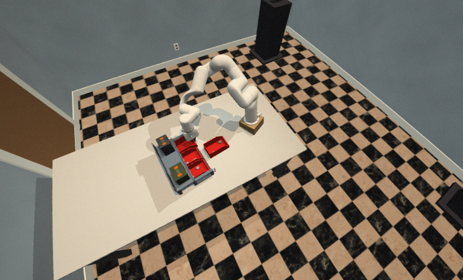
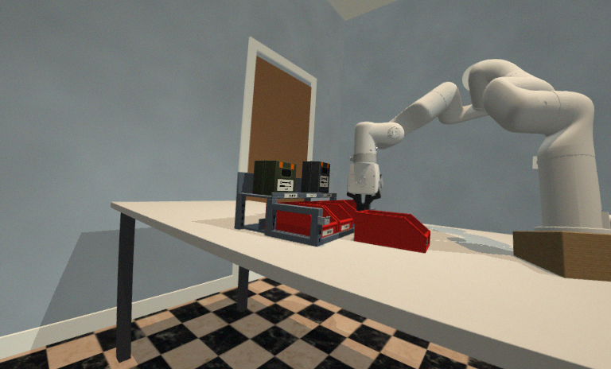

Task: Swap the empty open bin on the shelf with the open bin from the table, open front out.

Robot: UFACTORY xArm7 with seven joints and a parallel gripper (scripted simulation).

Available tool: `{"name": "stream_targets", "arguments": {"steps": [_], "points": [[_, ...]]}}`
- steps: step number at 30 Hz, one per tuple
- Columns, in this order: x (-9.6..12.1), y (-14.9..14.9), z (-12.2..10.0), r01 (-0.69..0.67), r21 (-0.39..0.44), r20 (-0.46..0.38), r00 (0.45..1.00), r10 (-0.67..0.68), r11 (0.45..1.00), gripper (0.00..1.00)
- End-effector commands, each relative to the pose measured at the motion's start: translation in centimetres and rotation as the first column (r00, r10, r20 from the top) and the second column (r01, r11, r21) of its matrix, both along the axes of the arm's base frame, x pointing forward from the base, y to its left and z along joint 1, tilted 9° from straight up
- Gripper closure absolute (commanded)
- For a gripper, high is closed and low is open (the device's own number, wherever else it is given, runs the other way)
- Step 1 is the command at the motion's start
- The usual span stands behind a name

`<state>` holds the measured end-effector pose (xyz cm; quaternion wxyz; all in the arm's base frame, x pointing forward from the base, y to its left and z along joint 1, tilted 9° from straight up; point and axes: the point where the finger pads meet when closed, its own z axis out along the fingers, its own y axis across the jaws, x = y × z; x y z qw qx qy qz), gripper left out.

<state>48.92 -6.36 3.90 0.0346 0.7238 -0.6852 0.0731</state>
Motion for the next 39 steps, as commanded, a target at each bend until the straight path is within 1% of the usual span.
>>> {"name": "stream_targets", "arguments": {"steps": [1, 2, 8, 17, 19, 27, 32, 34, 36, 39], "points": [[-0.6, 0.0, 0.1, -0.001, 0.0, 0.004, 1.0, 0.001, 1.0, 1.0], [-0.6, 0.0, 0.1, -0.001, 0.0, 0.004, 1.0, 0.001, 1.0, 1.0], [-2.4, -0.1, 0.0, -0.001, 0.0, 0.004, 1.0, 0.001, 1.0, 1.0], [-5.9, -0.3, -0.2, -0.001, 0.0, 0.004, 1.0, 0.001, 1.0, 1.0], [-5.9, -0.3, -0.2, -0.001, 0.0, 0.004, 1.0, 0.001, 1.0, 1.0], [-9.6, -0.5, -0.4, -0.001, 0.0, 0.004, 1.0, 0.001, 1.0, 1.0], [-11.5, -0.6, -0.5, -0.001, 0.0, 0.004, 1.0, 0.001, 1.0, 1.0], [-12.1, -0.7, -0.5, -0.001, 0.0, 0.004, 1.0, 0.001, 1.0, 1.0], [-12.1, -0.7, -0.5, -0.001, 0.0, 0.004, 1.0, 0.001, 1.0, 1.0], [-12.8, -0.7, -0.5, -0.001, 0.0, 0.004, 1.0, 0.001, 1.0, 1.0]]}}
